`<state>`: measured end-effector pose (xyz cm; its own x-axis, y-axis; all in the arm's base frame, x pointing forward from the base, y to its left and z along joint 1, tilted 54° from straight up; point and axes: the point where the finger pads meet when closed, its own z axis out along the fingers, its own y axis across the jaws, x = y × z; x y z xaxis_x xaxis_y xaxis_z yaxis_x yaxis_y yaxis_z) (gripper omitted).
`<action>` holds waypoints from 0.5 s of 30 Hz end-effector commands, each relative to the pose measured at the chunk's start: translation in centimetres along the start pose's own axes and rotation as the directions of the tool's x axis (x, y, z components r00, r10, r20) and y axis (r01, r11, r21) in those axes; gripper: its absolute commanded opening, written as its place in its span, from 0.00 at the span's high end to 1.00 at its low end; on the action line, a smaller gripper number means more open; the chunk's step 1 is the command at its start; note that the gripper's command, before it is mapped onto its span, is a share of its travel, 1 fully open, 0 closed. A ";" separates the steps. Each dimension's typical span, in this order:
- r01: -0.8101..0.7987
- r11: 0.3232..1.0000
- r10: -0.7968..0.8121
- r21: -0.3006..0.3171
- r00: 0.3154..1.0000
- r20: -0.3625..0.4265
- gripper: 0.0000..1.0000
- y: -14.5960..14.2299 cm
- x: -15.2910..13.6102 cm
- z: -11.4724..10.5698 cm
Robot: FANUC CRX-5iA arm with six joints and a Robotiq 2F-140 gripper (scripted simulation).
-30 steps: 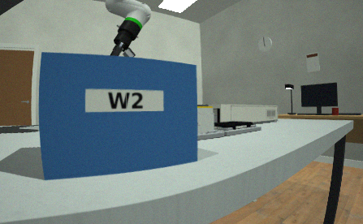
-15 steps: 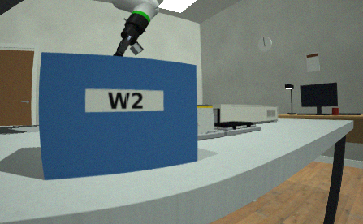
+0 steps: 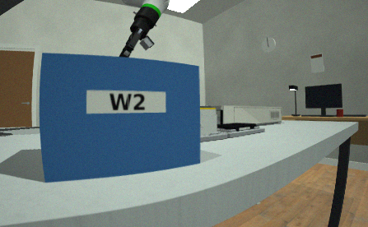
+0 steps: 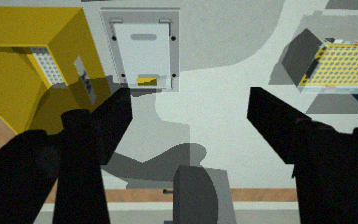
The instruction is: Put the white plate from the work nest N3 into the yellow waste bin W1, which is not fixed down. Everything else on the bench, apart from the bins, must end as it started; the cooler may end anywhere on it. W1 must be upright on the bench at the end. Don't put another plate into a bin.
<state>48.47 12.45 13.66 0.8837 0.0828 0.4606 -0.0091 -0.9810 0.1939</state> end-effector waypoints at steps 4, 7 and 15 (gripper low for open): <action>0.000 1.000 0.000 0.001 1.000 0.000 0.30 1.9 0.5 -0.9; 0.000 1.000 0.000 0.001 1.000 0.000 0.30 3.0 0.8 -1.4; 0.000 1.000 0.000 0.001 1.000 0.000 0.30 5.2 1.4 -2.3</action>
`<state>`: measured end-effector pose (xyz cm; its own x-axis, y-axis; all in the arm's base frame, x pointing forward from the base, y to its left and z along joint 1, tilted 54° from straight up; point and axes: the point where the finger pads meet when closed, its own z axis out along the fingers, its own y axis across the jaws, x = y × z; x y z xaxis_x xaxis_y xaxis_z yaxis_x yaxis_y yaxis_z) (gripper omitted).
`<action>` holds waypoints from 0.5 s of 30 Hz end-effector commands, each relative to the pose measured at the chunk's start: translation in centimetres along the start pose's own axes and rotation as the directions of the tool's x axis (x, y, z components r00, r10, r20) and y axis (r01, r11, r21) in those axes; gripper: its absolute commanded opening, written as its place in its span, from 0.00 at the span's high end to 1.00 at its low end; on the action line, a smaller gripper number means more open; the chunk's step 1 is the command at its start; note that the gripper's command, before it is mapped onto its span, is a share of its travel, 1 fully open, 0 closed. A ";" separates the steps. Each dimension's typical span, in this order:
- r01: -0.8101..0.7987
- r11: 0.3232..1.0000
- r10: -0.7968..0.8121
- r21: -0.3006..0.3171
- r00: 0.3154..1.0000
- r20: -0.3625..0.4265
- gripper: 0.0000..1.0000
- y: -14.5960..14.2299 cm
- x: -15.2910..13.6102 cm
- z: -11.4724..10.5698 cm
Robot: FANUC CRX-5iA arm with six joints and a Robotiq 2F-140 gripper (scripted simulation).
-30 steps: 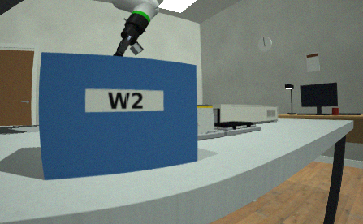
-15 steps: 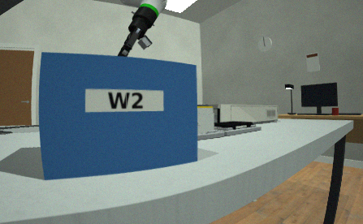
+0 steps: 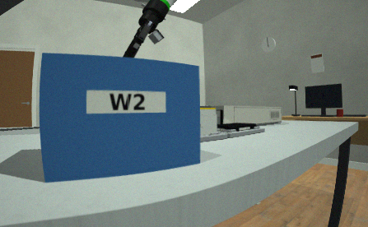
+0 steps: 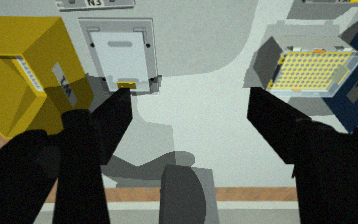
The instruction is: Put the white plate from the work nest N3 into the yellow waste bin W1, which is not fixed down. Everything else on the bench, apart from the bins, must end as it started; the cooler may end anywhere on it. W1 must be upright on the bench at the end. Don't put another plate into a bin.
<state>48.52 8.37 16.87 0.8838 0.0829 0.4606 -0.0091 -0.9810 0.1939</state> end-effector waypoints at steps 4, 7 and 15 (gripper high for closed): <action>0.000 1.000 0.000 0.001 1.000 -0.001 0.30 2.0 0.5 -0.9; 0.000 1.000 0.000 0.001 1.000 -0.001 0.30 3.0 0.8 -1.4; 0.000 1.000 0.000 0.001 1.000 -0.001 0.30 5.2 1.4 -2.3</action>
